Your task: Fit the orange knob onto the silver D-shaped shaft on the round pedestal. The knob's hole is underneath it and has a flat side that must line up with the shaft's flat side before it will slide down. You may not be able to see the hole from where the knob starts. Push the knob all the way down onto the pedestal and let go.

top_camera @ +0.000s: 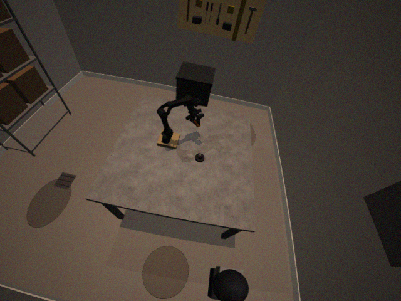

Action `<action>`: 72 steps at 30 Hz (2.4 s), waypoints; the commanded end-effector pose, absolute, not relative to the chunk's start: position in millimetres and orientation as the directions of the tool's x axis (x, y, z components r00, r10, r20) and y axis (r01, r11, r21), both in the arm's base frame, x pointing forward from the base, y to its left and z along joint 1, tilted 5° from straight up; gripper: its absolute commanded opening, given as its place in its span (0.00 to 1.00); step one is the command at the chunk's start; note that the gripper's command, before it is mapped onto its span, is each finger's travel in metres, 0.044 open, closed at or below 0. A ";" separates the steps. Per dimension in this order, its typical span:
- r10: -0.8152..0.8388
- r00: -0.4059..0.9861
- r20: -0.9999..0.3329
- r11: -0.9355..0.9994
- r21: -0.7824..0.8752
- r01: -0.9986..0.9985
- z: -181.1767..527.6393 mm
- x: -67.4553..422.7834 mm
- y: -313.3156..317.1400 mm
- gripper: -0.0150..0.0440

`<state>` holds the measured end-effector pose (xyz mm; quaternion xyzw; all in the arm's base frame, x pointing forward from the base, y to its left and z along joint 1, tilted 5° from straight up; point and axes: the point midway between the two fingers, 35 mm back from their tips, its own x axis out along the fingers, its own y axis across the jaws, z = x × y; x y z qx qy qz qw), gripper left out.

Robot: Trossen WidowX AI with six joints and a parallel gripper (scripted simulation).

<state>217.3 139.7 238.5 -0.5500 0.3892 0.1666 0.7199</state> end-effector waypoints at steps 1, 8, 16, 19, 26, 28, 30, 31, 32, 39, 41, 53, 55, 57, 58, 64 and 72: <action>-0.220 0.705 -0.674 0.322 -0.732 -0.600 247.9 213.2 138.9 0.25; -0.265 0.786 -0.559 0.287 -0.824 -0.489 261.3 207.4 139.3 0.25; -0.274 0.804 -0.527 0.277 -0.844 -0.459 264.3 206.1 139.6 0.25; -0.284 0.820 -0.497 0.267 -0.862 -0.430 263.1 205.6 139.9 0.25; -0.300 0.844 -0.444 0.250 -0.891 -0.380 261.1 204.8 140.4 0.25; -0.304 0.852 -0.426 0.243 -0.900 -0.363 260.5 204.5 140.6 0.25; -0.296 0.840 -0.455 0.255 -0.885 -0.389 261.1 204.8 140.7 0.25; -0.296 0.840 -0.455 0.255 -0.885 -0.389 261.1 204.8 140.7 0.25; -0.296 0.840 -0.455 0.255 -0.885 -0.389 261.1 204.8 140.7 0.25; -0.296 0.840 -0.455 0.255 -0.885 -0.389 261.1 204.8 140.7 0.25; -0.296 0.840 -0.455 0.255 -0.885 -0.389 261.1 204.8 140.7 0.25; -0.296 0.840 -0.455 0.255 -0.885 -0.389 261.1 204.8 140.7 0.25; -0.296 0.840 -0.455 0.255 -0.885 -0.389 261.1 204.8 140.7 0.25; -0.296 0.840 -0.455 0.255 -0.885 -0.389 261.1 204.8 140.7 0.25; -0.296 0.840 -0.455 0.255 -0.885 -0.389 261.1 204.8 140.7 0.25; -0.295 0.837 -0.462 0.256 -0.882 -0.396 255.9 205.8 140.7 0.25; -0.239 0.740 -0.629 0.309 -0.772 -0.556 237.8 212.2 139.7 0.25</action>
